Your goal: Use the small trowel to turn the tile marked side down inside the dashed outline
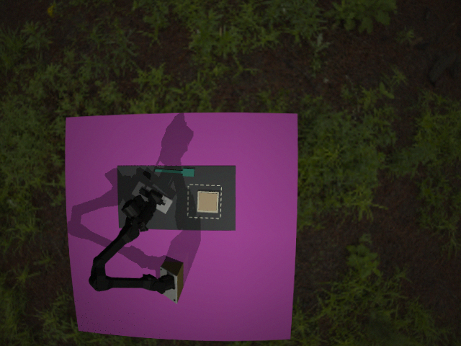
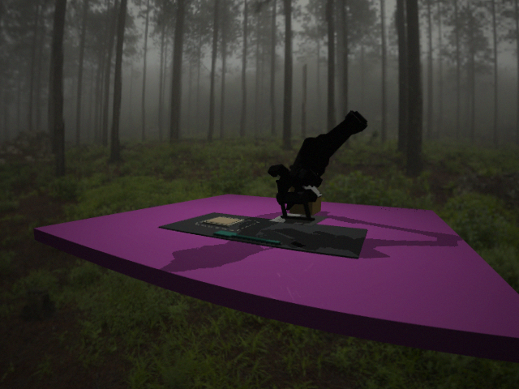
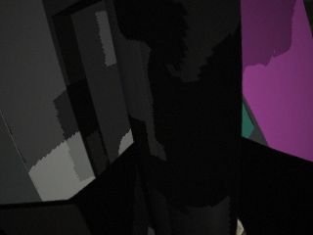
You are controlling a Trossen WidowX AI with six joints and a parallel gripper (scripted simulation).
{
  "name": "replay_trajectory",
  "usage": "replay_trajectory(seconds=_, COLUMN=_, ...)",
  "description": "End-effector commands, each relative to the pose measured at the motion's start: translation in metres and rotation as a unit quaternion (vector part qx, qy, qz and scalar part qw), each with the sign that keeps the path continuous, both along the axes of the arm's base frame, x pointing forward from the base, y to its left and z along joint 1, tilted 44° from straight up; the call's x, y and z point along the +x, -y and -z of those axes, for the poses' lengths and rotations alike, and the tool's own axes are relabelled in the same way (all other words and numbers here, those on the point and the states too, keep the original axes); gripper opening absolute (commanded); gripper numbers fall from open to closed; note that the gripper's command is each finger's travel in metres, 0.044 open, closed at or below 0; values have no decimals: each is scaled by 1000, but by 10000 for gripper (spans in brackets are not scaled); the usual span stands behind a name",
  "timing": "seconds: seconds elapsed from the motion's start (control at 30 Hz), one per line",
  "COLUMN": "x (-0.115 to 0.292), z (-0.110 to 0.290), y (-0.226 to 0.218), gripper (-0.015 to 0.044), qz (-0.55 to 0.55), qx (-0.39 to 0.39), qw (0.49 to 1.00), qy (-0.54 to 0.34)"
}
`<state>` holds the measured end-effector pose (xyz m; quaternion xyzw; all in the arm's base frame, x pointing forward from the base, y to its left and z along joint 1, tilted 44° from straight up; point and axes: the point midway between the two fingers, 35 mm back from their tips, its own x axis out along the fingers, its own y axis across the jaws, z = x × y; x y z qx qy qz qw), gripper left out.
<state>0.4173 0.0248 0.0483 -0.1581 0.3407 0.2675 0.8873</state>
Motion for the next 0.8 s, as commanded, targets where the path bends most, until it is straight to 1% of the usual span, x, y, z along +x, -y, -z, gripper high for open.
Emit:
replay_trajectory(seconds=0.0, x=6, z=-6, y=-5, gripper=0, qz=26, qx=10, qw=999, qy=-28)
replay_trajectory(seconds=0.37, x=7, z=-11, y=-29, gripper=0, qz=75, qx=30, qw=990, qy=-116)
replay_trajectory(seconds=0.77, x=1, z=-22, y=-55, gripper=0, qz=134, qx=34, qw=970, qy=-200)
